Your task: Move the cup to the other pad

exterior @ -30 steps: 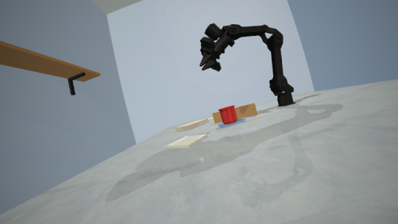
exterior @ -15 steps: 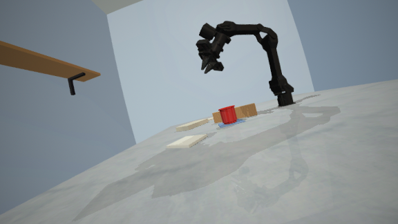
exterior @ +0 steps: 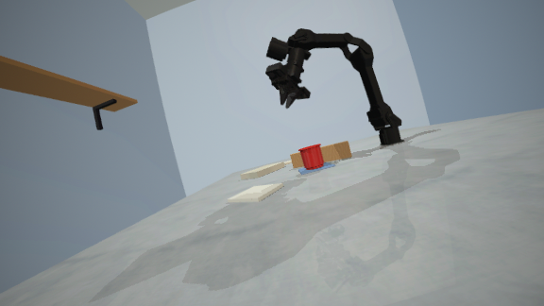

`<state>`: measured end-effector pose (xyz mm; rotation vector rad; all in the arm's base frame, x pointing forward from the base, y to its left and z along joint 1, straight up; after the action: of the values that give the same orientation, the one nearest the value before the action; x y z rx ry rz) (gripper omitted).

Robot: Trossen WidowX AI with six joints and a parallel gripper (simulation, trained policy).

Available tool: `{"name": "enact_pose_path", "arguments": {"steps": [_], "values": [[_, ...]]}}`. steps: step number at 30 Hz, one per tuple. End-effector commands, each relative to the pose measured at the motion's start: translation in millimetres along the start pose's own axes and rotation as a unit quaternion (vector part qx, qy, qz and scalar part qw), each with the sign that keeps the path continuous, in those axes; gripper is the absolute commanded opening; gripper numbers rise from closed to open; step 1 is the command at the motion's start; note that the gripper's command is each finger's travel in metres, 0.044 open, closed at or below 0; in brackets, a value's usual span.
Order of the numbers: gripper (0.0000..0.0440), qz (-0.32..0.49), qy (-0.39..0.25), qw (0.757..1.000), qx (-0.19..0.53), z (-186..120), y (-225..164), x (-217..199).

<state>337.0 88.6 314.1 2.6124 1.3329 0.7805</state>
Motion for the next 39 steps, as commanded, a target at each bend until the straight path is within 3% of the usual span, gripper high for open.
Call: {"name": "enact_pose_path", "arguments": {"steps": [1, 23, 39], "values": [[0.0122, 0.009, -0.021, 1.0, 0.013, 5.6, -1.3, -1.4], [0.0149, 0.028, -0.167, 0.979, 0.11, 50.2, -18.8, -23.6], [0.0165, 0.037, -0.241, 0.96, 0.139, 91.4, -35.6, -42.0]]}}
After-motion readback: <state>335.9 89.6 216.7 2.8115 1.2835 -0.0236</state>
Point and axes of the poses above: the point midway between the two fingers, 35 mm back from their tips, its own z axis out along the fingers, its own x axis across the jaws, y = z × x, the point moved 6 cm from there along -z, back along the fingers, and after that the axes turned 2 degrees about -z, right-handed, at the moved point
